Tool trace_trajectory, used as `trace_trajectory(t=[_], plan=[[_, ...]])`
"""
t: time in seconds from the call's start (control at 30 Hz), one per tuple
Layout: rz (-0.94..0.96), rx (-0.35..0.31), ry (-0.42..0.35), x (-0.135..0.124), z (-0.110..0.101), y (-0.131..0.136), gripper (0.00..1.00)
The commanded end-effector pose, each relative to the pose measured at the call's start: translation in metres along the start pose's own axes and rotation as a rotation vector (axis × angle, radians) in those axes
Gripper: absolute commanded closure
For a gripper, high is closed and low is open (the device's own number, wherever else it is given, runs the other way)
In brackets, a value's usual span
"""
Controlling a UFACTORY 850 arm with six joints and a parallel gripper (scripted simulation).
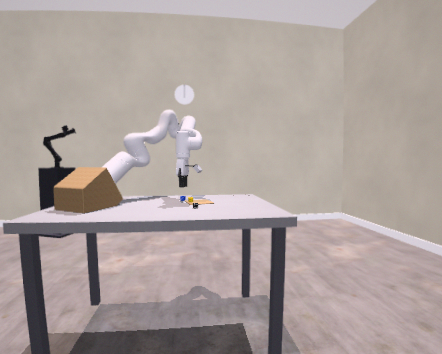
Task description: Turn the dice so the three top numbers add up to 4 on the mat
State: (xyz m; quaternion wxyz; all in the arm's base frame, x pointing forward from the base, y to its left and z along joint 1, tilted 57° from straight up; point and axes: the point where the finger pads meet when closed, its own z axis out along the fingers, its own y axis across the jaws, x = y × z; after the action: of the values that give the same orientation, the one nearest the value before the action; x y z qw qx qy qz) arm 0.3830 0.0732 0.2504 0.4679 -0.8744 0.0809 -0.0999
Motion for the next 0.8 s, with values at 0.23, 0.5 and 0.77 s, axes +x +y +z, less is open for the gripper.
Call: trace_trajectory(t=[0.23,0.5,0.77], plan=[[0.0,0.0,0.001,0.0,0.006,0.0,0.58],[0.0,0.0,0.001,0.0,0.017,0.0,0.58],[0.0,0.0,0.001,0.001,0.027,0.0,0.58]])
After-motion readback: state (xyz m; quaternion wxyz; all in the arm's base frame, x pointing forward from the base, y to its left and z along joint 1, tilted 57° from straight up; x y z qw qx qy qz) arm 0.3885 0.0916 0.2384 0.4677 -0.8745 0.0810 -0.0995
